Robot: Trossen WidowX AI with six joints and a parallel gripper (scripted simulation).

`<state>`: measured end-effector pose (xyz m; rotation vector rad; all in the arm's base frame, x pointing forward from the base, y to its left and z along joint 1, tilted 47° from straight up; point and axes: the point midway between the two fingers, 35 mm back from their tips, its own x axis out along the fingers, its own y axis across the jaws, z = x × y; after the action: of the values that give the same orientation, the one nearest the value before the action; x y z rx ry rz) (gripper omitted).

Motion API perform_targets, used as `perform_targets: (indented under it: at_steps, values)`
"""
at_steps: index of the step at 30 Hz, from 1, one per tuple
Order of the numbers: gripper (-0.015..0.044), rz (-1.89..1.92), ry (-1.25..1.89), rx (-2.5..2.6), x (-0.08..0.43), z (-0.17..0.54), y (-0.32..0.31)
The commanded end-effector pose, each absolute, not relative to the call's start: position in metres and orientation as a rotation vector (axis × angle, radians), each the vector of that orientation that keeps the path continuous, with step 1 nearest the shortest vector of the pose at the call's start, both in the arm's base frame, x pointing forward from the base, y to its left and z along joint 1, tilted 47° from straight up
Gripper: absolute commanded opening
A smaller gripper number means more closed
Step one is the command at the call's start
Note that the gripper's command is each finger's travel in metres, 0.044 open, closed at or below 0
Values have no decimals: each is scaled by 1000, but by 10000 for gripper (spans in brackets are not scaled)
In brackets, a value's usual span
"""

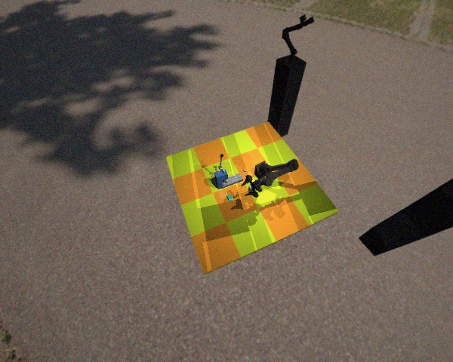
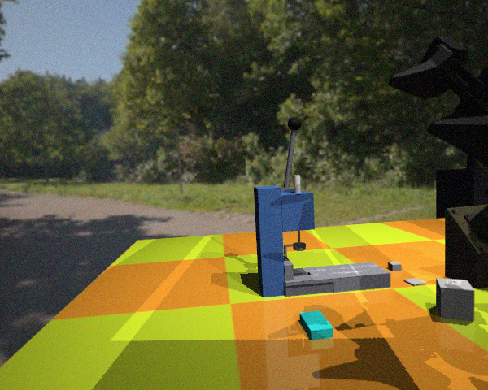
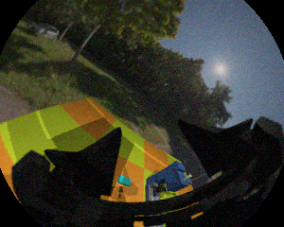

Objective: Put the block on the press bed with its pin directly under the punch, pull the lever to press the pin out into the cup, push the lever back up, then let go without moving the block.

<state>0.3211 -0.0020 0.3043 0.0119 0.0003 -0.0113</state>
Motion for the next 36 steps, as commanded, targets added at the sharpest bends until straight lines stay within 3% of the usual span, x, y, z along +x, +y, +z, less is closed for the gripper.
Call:
perform_targets:
  at_steps: [1,9,17,24,36]
  values:
    - [426,-9,12,3,322,301,-2]
    - [440,219,516,-311,319,180,0]
    - [440,712,925,-385,250,86,17]
    - [440,1199,990,-126,181,83,52]
    - [440,1209,987,-116,179,76,62]
